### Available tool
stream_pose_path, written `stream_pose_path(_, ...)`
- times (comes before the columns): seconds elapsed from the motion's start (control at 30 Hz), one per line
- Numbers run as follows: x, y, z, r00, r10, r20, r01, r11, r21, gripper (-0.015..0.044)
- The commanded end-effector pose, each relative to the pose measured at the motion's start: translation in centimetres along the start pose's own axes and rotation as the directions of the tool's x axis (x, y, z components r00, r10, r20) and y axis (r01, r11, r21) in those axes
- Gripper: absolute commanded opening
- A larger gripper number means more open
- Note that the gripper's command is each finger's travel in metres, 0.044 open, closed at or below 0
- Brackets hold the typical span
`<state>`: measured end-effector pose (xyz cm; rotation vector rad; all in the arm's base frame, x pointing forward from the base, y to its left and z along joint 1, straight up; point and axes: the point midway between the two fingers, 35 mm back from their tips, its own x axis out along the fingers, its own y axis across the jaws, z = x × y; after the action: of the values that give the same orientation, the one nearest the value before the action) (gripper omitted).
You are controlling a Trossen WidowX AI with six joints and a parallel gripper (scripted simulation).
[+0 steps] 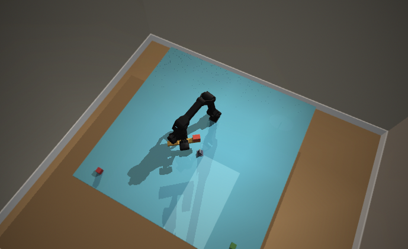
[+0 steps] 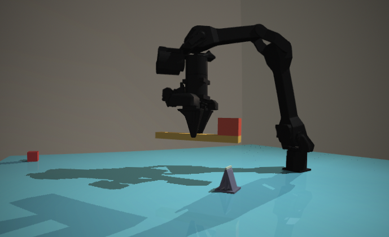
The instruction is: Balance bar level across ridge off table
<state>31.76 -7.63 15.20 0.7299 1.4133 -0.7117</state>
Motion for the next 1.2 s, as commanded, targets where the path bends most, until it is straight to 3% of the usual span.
stream_pose_path(0.0, -0.1, 1.0, -0.9, 1.0, -0.001, 0.002, 0.001, 1.0, 0.02, 0.0)
stream_pose_path(0.67, -0.3, 5.7, -6.9, 1.0, 0.004, -0.005, -0.003, 0.993, 0.114, 0.0)
stream_pose_path(1.17, 1.6, 5.9, -7.1, 1.0, 0.004, -0.005, -0.004, 0.993, 0.117, 0.0)
